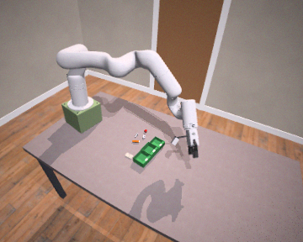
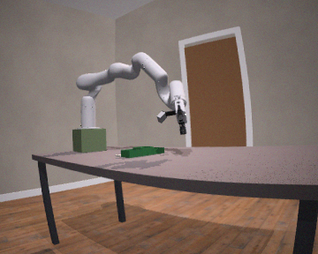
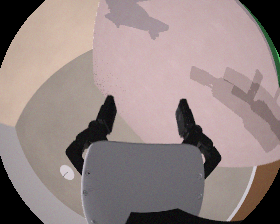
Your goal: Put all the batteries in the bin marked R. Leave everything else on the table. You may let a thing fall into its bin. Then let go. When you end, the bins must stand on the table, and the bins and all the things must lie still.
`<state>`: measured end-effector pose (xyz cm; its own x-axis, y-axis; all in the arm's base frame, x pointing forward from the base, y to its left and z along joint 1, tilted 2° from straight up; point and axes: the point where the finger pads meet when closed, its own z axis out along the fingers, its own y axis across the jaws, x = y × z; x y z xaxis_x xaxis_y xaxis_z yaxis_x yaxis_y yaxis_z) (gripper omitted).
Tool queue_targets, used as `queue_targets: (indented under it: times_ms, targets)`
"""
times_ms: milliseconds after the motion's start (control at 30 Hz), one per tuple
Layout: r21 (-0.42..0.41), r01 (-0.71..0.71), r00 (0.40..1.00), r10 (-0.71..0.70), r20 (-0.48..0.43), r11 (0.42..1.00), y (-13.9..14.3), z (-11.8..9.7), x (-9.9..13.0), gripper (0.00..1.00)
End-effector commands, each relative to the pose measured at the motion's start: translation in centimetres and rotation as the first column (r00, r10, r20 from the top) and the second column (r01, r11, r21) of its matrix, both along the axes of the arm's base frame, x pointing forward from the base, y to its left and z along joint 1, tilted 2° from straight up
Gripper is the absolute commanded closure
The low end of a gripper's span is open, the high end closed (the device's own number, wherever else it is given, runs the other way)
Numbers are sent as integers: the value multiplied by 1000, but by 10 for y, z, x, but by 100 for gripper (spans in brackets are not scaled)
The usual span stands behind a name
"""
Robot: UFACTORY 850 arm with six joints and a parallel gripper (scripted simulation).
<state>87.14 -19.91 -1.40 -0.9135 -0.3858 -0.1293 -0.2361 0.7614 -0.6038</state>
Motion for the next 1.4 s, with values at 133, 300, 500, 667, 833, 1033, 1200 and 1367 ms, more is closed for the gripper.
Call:
queue_targets:
  times_ms: [133, 300, 500, 667, 833, 1033, 1200, 1367]
  targets:
    - [0, 0, 1000, 0, 3, 1000, 0, 2, 1, 0]
    - [0, 0, 1000, 0, 3, 1000, 0, 2, 1, 0]
    - [0, 0, 1000, 0, 3, 1000, 0, 2, 1, 0]
    - [0, 0, 1000, 0, 3, 1000, -1, 35, 1, 93]
    - [0, 0, 1000, 0, 3, 1000, -3, 72, 0, 93]
    - [64, 76, 996, -78, 33, 995, 2, 63, -17, 93]
    - [128, 180, 980, -190, 66, 975, 2, 63, -17, 93]
    - [217, 303, 941, -328, 89, 928, 6, 59, -36, 93]
